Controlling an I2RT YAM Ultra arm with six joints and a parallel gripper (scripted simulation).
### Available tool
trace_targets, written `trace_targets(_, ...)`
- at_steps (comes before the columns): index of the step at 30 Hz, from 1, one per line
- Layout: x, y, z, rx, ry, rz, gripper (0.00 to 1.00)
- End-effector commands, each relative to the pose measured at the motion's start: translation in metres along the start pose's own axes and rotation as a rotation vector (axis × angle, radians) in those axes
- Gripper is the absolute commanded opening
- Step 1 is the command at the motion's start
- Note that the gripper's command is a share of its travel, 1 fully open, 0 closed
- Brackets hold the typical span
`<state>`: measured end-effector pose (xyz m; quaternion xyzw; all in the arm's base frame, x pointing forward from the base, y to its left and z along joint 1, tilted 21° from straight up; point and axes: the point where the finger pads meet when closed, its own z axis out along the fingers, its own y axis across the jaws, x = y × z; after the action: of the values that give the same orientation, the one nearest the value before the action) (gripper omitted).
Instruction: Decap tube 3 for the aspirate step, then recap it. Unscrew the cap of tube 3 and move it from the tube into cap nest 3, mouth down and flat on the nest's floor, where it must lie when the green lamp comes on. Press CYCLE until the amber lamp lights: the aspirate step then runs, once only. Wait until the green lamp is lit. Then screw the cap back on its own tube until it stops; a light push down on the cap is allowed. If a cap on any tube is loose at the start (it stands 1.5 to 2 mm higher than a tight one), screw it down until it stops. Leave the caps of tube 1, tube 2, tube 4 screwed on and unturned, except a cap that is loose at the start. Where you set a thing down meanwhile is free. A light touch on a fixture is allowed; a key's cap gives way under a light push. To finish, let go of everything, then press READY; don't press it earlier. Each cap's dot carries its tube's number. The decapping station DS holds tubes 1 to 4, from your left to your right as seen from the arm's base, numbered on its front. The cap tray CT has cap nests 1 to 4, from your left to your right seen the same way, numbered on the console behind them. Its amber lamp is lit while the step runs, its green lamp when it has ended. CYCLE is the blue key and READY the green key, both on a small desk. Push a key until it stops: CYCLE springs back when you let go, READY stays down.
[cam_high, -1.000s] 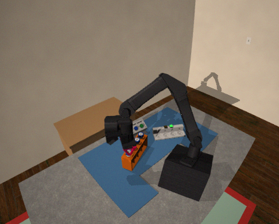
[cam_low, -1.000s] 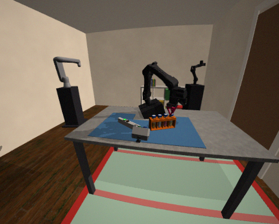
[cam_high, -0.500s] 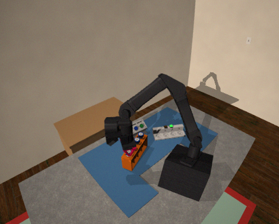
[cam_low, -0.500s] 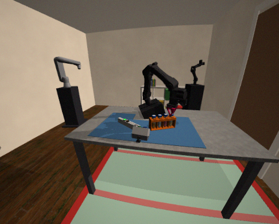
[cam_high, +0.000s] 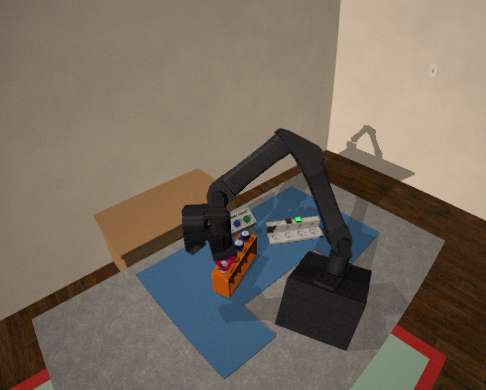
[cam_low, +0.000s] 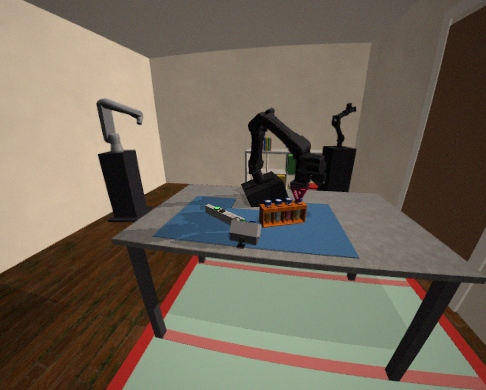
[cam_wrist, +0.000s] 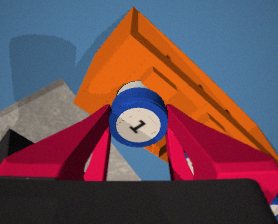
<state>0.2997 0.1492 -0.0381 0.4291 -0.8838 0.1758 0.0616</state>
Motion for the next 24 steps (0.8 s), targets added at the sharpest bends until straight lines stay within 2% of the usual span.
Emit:
trace_targets(1, -0.0031, -0.0009, -0.003, 0.005, -0.015, 0.0, 0.0)
trace_targets(8, -0.0031, -0.0009, -0.003, 0.005, -0.015, 0.0, 0.0)
trace_targets(24, -0.003, -0.001, -0.0029, 0.003, -0.015, 0.28, 0.0)
